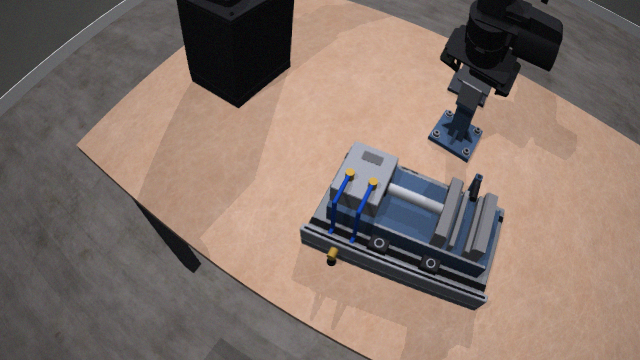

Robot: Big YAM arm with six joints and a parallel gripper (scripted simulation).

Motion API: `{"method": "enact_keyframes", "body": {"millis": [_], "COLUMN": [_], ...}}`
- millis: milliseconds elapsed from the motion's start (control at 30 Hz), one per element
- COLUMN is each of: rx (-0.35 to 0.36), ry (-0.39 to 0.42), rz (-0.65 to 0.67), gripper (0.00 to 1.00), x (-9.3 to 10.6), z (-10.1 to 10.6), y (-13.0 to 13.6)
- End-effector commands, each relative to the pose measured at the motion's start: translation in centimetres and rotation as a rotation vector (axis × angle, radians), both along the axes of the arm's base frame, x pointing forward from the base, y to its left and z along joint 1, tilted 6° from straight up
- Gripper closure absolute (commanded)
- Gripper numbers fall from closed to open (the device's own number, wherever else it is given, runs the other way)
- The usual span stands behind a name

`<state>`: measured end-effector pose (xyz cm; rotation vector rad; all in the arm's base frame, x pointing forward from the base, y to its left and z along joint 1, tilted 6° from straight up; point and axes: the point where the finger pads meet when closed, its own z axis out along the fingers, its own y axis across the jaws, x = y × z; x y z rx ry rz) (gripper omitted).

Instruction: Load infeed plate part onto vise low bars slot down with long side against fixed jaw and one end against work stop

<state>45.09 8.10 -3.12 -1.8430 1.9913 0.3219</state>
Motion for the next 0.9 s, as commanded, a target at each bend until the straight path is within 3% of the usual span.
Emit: {"method": "enact_keyframes", "body": {"millis": [0,67,867], "rx": [0.009,0.018,0.184], "ry": [-0.004,-0.018,-0.026], "rz": [0.009,0.012,0.027], "gripper": [0.19,0.19,0.19], "x": [-0.02,0.56,0.2], "z": [-0.65,-0.01,-0.5], "y": [-0.52,-0.43,-0.56]}}
